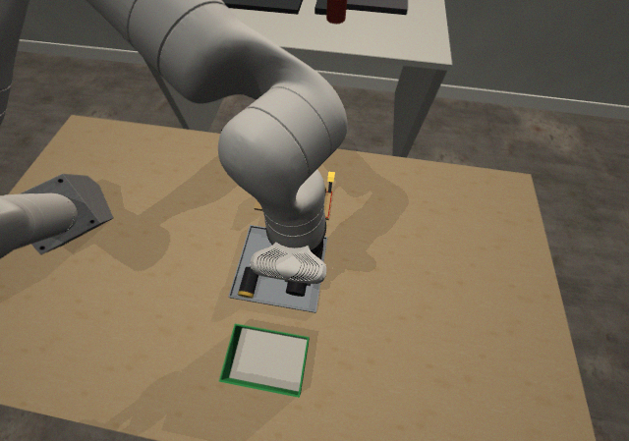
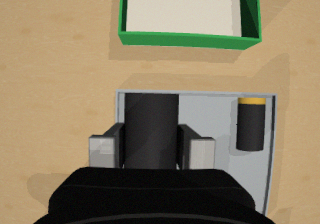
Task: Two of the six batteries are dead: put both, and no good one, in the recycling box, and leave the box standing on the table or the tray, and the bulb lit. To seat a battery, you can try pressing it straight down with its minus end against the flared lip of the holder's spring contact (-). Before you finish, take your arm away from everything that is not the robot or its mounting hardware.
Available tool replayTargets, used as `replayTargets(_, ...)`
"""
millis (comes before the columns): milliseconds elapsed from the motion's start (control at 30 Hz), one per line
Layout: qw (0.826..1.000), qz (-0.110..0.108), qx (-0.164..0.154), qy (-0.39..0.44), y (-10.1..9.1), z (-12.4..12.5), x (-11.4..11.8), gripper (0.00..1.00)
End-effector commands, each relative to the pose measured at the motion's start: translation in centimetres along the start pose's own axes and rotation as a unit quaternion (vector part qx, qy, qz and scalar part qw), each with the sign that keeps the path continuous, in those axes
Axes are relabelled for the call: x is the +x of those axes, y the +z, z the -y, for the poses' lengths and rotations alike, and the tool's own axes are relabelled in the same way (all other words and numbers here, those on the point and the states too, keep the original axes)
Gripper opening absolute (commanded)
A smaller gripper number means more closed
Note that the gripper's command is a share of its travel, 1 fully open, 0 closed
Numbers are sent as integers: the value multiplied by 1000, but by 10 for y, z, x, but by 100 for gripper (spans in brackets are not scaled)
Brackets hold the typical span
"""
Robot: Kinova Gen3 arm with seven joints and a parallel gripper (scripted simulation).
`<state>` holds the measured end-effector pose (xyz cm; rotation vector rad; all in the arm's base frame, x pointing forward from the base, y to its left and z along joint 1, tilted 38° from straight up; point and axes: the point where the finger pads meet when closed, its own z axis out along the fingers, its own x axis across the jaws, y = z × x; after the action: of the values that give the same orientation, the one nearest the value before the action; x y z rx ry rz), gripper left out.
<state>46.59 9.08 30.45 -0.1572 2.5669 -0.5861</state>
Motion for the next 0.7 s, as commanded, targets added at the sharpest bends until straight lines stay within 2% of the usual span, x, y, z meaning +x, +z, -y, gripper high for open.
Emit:
replayTargets(0, 1000, 1, -1, -1, -1, 0, 0, 57)
replayTargets(300, 1000, 1, -1, -1, -1, 19, 9, 57)
replayTargets(667, 1000, 1, -1, -1, -1, 86, 43, 57)
